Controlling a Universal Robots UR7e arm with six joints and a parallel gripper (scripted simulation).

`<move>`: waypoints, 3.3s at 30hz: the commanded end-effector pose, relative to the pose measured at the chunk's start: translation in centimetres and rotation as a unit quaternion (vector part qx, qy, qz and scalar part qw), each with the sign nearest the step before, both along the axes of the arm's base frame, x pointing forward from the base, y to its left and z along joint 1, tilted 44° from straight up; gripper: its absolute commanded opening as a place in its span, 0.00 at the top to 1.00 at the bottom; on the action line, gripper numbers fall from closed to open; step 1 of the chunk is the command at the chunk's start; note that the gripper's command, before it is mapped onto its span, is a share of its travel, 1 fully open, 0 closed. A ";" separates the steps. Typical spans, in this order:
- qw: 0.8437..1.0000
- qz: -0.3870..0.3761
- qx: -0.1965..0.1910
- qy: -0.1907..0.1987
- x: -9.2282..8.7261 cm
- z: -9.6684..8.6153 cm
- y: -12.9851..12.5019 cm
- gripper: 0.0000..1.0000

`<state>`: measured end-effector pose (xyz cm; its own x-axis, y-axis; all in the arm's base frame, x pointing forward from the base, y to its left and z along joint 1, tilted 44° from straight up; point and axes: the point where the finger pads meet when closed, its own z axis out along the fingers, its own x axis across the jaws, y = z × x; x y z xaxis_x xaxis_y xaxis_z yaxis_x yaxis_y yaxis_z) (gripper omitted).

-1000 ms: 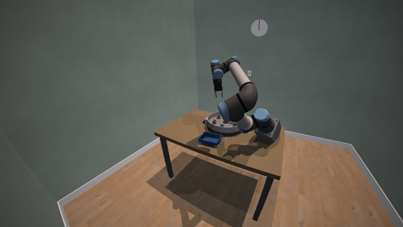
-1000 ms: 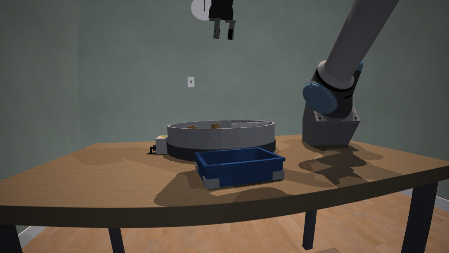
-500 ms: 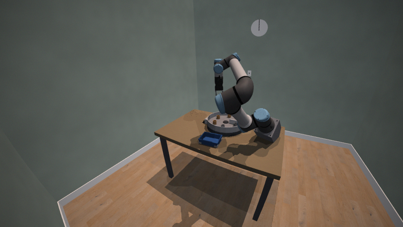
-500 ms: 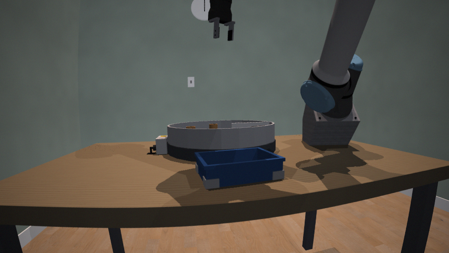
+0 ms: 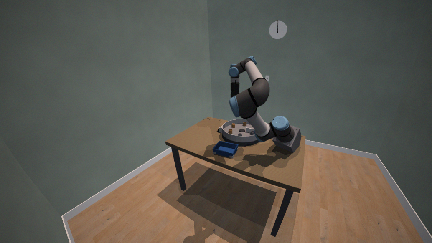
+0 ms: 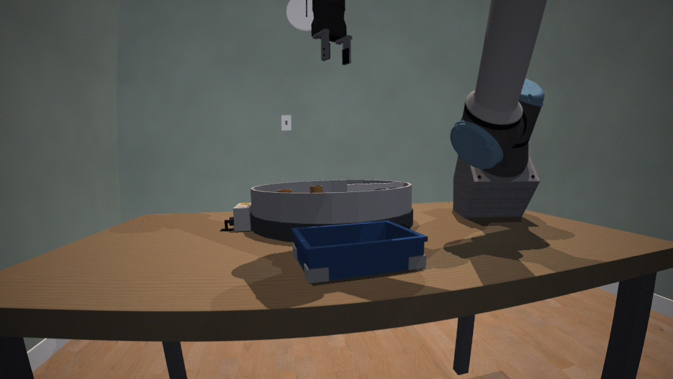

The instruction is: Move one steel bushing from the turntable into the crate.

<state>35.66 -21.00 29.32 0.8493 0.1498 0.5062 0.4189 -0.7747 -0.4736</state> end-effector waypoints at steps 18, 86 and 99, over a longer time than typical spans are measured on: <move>1.000 0.002 0.002 -0.001 -2.2 -4.3 1.9 0.00; 1.000 0.008 0.019 0.003 -10.6 -20.9 10.2 0.00; 1.000 0.006 0.003 -0.002 -11.2 -21.8 9.5 0.00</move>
